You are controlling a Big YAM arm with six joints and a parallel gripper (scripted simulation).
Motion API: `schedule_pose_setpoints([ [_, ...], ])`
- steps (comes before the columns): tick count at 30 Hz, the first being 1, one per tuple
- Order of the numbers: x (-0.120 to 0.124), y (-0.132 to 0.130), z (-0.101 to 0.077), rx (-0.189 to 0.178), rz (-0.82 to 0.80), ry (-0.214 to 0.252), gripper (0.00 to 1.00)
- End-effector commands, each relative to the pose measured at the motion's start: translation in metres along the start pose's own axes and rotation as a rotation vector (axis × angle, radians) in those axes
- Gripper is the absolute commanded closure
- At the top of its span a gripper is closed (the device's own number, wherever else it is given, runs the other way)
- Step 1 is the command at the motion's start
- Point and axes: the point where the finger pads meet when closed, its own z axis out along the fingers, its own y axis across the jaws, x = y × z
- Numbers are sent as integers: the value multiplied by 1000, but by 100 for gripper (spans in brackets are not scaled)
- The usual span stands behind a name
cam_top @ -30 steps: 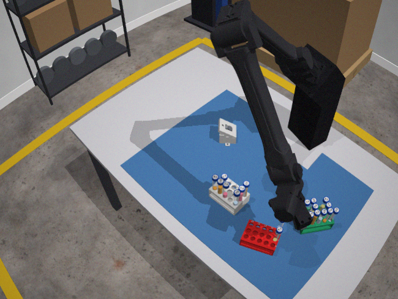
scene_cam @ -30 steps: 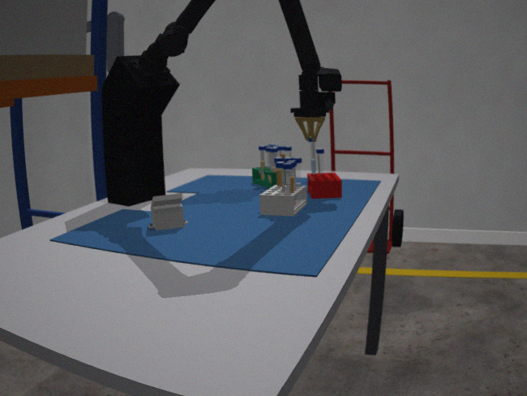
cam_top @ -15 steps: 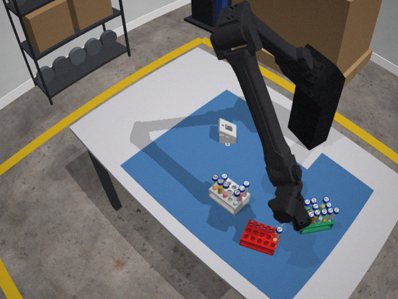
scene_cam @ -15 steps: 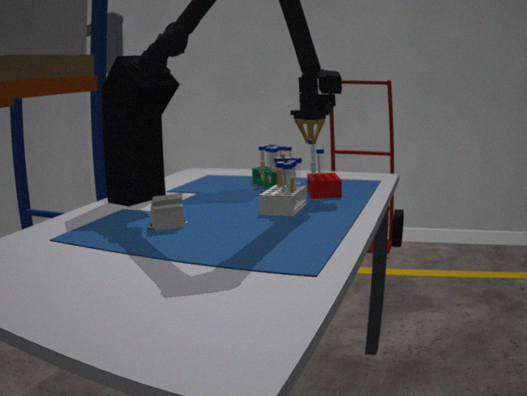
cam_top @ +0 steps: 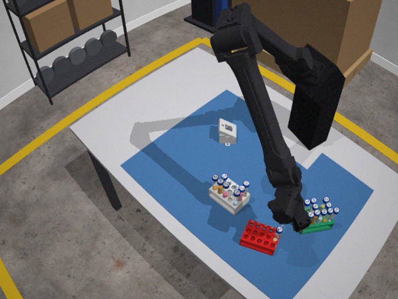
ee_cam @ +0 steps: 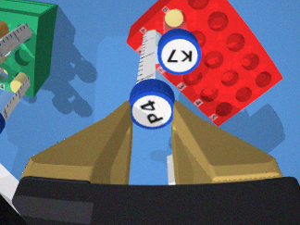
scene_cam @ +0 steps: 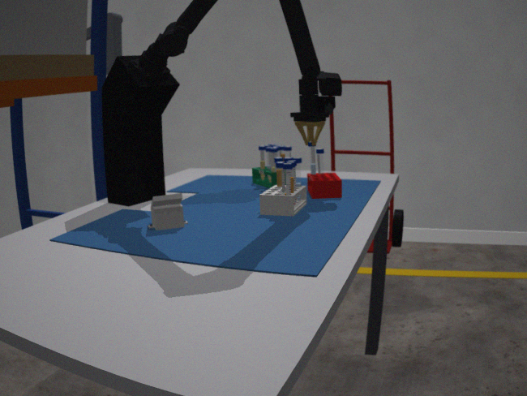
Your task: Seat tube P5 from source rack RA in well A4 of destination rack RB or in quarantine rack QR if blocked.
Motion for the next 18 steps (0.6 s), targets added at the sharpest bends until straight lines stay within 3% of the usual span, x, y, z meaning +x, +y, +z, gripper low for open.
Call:
schedule_pose_setpoints([
  [1,-11,-13,-1,21,9,-25,100],
  [8,-8,-13,5,17,10,-16,100],
  [9,-15,-15,-7,26,9,-37,100],
  [13,-11,-11,7,17,4,-20,100],
  [18,-11,-14,6,20,8,-24,100],
])
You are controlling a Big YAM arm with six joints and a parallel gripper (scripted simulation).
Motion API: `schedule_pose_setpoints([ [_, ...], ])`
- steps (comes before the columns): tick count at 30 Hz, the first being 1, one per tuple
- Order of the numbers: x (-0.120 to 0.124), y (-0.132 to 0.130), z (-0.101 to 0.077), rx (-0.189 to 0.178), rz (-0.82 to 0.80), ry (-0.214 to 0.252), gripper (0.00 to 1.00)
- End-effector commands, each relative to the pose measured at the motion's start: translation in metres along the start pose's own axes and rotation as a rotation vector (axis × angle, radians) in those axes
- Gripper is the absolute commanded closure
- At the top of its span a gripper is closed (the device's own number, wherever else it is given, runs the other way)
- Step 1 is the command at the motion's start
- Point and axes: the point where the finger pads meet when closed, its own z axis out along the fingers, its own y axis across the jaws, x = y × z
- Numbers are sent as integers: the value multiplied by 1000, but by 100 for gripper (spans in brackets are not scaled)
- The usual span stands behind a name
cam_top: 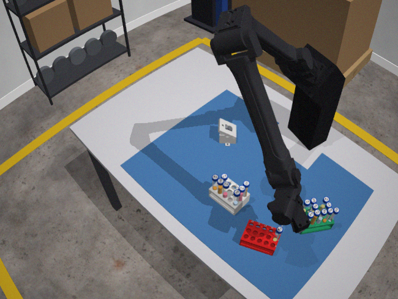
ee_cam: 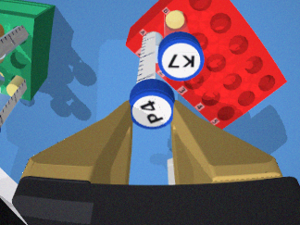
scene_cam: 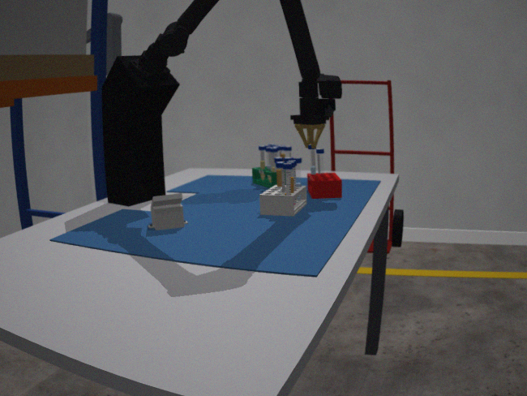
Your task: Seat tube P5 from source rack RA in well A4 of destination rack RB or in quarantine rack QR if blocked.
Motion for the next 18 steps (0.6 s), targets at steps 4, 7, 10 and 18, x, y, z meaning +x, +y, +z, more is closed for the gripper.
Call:
schedule_pose_setpoints([
  [4,-9,-12,4,17,8,-17,100],
  [7,-9,-14,4,20,11,-19,100],
  [10,-12,-15,2,23,10,-27,100],
  [18,-12,-12,7,19,5,-24,100],
])
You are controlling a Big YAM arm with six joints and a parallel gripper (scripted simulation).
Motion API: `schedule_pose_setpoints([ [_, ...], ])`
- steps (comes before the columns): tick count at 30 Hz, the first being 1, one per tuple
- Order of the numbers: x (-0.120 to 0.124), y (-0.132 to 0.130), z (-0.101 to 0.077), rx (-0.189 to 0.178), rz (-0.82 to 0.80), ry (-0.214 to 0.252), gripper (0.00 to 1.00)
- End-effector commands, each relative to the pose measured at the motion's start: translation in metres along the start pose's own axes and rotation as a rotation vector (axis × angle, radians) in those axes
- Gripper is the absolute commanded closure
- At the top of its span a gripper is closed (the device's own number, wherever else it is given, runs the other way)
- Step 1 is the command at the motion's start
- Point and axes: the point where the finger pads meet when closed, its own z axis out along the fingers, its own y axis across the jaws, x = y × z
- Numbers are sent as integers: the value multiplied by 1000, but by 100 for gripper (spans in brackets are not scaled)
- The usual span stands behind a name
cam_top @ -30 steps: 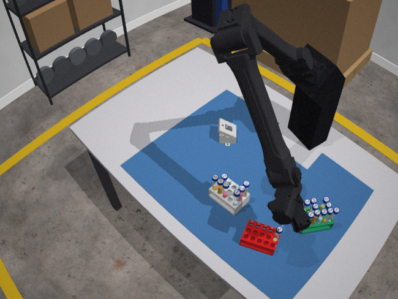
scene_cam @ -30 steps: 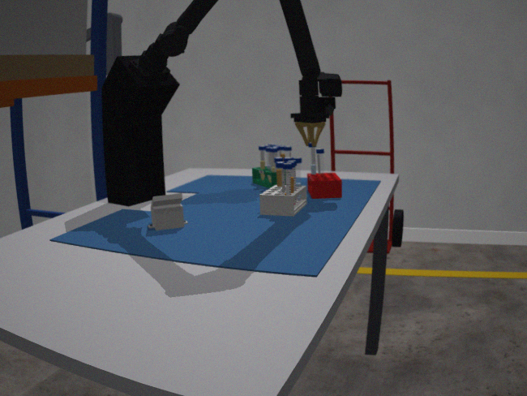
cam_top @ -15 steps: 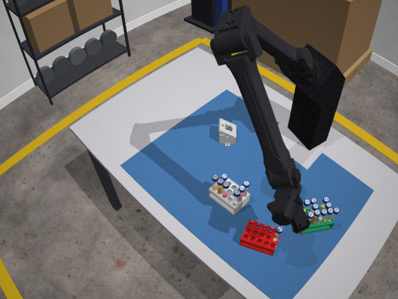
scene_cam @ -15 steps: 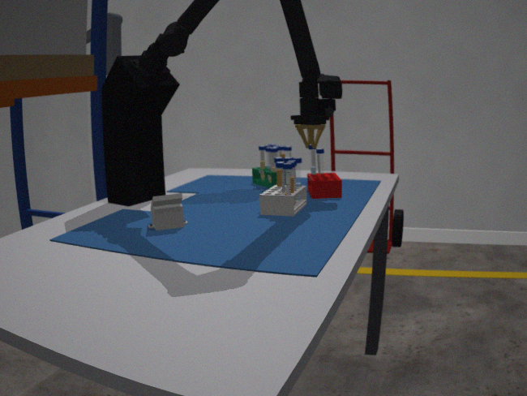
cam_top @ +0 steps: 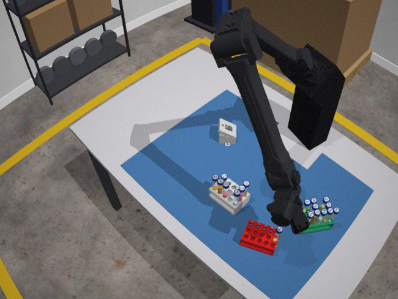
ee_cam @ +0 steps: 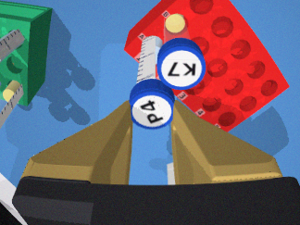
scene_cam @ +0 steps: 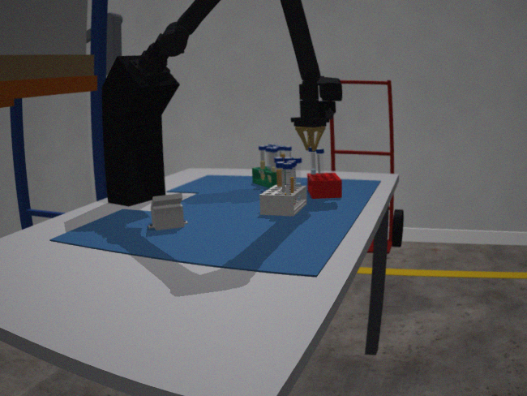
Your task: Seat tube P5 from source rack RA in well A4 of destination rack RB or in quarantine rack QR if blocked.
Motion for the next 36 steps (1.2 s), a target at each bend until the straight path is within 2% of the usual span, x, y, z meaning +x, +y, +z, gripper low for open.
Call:
schedule_pose_setpoints([
  [1,-9,-11,3,17,5,-17,100],
  [6,-8,-15,4,22,13,-16,100],
  [7,-14,-15,-5,26,10,-32,100],
  [12,-8,-12,8,18,8,-14,100],
  [15,-11,-17,1,26,13,-27,100],
  [27,-9,-13,8,20,9,-17,100],
  [28,-9,-8,2,14,6,-21,100],
  [33,-9,-8,2,14,6,-21,100],
  [34,-9,-8,2,14,6,-21,76],
  [36,-9,-8,2,14,6,-21,76],
])
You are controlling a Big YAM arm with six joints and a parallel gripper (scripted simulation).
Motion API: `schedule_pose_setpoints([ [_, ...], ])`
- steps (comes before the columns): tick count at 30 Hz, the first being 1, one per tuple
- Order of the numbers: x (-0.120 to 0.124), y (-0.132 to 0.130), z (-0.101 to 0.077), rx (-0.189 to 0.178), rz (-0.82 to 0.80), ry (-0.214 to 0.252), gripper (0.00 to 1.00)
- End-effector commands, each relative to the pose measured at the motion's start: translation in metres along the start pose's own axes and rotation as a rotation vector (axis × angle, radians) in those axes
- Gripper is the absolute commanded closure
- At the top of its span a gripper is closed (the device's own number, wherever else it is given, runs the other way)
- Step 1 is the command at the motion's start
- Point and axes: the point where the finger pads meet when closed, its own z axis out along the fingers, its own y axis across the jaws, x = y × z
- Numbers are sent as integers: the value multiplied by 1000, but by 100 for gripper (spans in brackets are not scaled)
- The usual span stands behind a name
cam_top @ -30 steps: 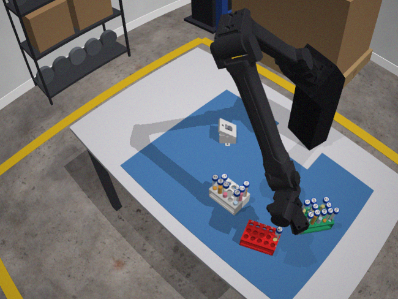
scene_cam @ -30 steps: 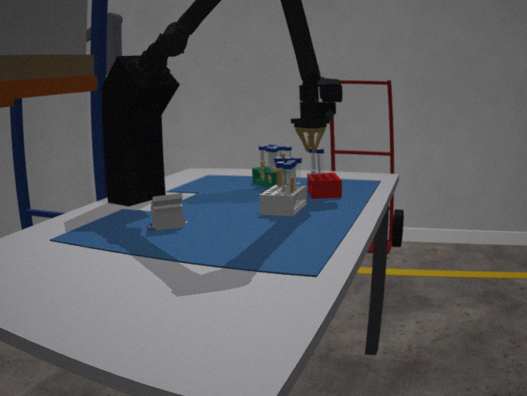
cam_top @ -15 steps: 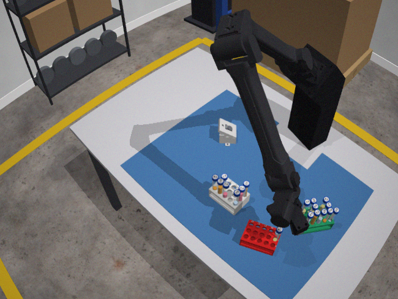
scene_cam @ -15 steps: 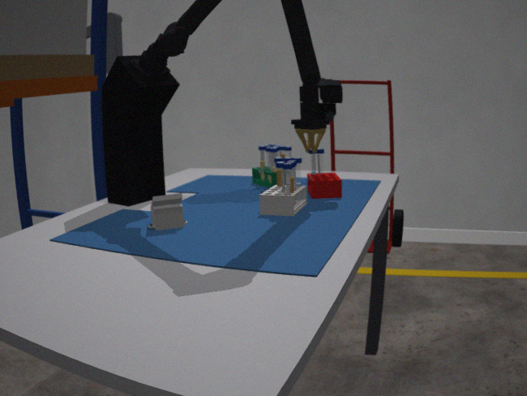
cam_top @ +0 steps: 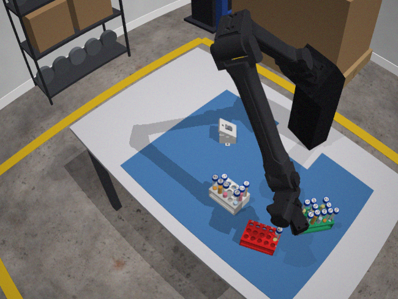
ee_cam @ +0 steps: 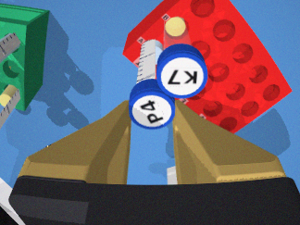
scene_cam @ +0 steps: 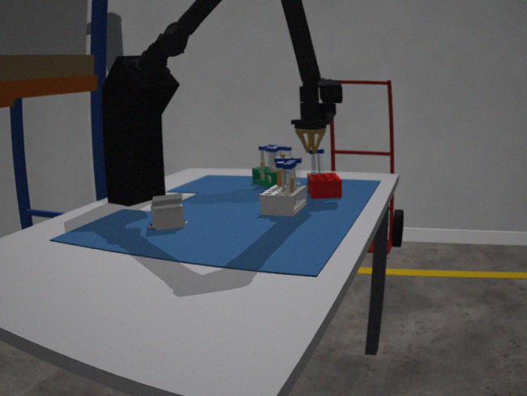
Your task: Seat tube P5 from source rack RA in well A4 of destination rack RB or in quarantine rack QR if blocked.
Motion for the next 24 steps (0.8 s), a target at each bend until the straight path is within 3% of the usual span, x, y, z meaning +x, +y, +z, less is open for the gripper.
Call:
schedule_pose_setpoints([
  [1,-9,-8,-5,14,7,-20,76],
  [9,-9,-8,-5,14,7,-20,76],
  [10,-9,-8,-5,14,7,-20,70],
  [24,-9,-8,-5,14,7,-20,70],
])
